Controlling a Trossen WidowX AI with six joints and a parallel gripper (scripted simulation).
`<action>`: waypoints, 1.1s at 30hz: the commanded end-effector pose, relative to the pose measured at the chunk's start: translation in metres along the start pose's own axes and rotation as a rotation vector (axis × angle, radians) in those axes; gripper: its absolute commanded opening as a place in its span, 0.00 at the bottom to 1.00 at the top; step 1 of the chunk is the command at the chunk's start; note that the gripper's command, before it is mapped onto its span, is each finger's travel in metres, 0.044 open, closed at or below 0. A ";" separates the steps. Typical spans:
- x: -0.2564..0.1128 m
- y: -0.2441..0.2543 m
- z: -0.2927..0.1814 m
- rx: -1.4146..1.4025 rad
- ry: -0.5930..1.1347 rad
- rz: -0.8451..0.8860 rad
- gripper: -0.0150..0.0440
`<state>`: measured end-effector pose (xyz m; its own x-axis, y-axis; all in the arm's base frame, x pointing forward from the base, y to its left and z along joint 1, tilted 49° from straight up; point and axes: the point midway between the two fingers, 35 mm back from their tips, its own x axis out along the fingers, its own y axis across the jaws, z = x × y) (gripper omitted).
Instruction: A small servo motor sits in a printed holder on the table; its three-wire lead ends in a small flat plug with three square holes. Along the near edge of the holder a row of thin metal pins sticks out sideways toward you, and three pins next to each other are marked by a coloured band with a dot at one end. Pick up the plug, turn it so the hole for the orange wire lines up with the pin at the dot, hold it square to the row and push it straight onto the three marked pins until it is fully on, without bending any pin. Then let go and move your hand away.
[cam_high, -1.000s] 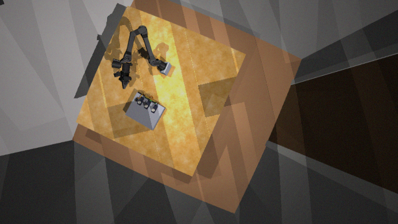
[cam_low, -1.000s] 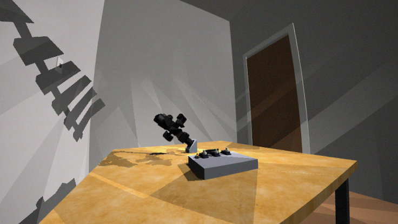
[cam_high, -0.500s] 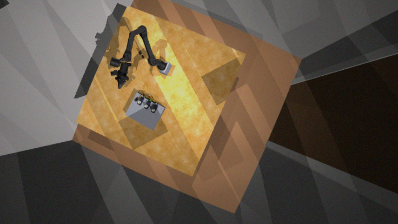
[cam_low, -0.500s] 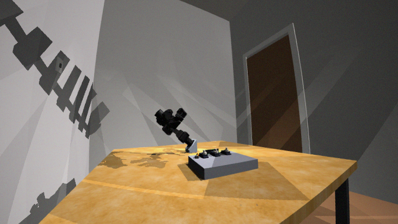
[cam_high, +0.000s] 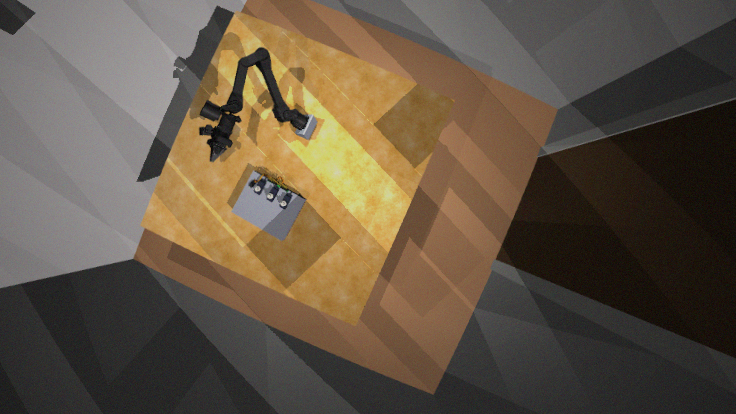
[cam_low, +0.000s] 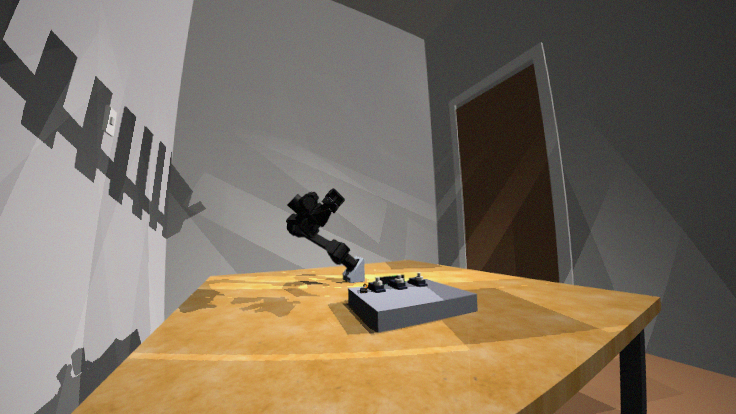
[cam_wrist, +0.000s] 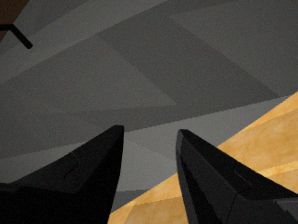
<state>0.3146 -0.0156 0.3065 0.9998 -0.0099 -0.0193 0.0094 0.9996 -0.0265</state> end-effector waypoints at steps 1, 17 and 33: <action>0.000 0.007 0.010 0.014 -0.037 0.004 0.45; 0.024 0.003 -0.005 -0.223 0.116 -0.054 0.45; 0.048 -0.011 -0.042 -0.580 0.393 -0.063 0.45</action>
<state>0.3584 -0.0257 0.2689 0.9307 -0.1686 -0.3247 -0.0264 0.8543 -0.5191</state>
